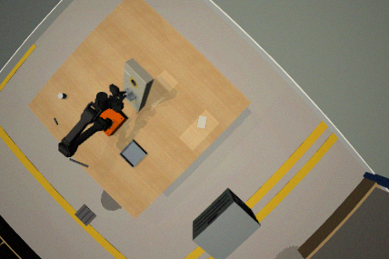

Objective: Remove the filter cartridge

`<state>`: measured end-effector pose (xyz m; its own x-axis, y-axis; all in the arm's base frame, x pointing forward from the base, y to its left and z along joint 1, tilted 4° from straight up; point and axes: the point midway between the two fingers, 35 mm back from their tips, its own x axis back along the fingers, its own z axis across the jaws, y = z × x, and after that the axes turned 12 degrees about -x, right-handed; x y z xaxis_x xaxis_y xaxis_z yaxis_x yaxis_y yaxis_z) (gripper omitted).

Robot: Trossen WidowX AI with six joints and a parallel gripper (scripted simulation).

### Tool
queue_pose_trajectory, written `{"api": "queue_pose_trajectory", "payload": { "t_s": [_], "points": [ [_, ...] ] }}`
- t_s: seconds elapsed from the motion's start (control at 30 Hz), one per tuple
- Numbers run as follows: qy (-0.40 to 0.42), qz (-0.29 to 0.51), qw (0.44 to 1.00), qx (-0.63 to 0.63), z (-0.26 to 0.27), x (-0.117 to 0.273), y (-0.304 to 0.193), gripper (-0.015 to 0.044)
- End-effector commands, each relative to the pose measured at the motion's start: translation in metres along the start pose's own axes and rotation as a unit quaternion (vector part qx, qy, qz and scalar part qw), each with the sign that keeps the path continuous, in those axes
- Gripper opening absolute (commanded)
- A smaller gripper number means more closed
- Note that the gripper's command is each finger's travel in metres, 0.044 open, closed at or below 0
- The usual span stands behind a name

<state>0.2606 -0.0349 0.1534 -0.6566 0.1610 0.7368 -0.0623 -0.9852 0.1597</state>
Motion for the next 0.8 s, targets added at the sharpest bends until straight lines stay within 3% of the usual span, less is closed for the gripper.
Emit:
{"api": "queue_pose_trajectory", "payload": {
  "t_s": [0.0, 0.17, 0.37, 0.73, 0.77],
  "points": [
    [-0.047, 0.009, 0.999, -0.002, 0.005, -0.001, 0.0, 0.0113],
    [0.09, -0.011, 0.996, -0.002, 0.063, 0.022, 0.009, 0.0113],
    [0.096, -0.012, 0.995, -0.002, 0.065, 0.023, 0.009, 0.0113],
    [0.081, -0.007, 0.997, -0.004, 0.114, 0.076, 0.015, 0.0402],
    [0.079, -0.007, 0.997, 0.005, 0.112, 0.075, 0.015, 0.0376]
  ]
}}
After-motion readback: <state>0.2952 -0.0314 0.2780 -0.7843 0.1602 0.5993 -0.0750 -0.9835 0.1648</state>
